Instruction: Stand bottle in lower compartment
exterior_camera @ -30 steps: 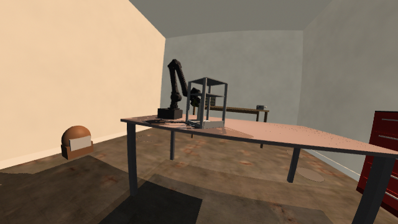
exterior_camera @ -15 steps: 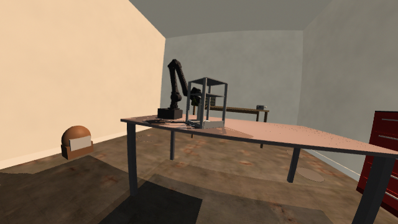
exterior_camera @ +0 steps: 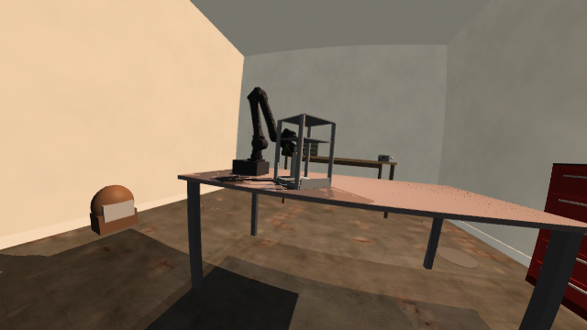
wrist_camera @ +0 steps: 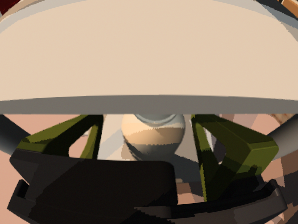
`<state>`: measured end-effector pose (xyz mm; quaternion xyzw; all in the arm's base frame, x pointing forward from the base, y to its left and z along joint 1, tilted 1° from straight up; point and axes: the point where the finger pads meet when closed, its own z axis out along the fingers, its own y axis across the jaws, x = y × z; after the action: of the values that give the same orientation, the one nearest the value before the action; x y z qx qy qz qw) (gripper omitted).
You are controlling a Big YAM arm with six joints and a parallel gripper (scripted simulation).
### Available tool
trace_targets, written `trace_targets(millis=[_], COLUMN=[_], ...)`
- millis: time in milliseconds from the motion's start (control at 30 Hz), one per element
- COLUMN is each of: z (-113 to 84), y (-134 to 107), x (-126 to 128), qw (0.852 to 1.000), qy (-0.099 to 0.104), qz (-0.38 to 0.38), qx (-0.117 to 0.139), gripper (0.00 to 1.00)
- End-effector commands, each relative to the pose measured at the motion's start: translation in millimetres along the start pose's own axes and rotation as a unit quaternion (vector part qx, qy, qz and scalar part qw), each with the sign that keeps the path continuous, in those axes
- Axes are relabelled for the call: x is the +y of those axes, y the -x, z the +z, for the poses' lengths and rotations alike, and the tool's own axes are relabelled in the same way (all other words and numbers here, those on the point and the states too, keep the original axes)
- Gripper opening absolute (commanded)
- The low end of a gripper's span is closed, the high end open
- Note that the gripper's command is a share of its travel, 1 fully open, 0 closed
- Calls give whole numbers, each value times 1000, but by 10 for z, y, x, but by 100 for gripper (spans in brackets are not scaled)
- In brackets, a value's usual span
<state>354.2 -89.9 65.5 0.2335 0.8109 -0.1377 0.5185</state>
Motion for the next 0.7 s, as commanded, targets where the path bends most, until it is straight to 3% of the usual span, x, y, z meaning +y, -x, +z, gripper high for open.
trace_targets(millis=[0,400,667], z=[33,31,-118], y=[-18,-14,-64], x=[-24,-20,4], qw=[1000,1000,1000], qy=[-5,-4,0], qz=[-4,-4,0], qx=[5,5,3], gripper=[81,81,81])
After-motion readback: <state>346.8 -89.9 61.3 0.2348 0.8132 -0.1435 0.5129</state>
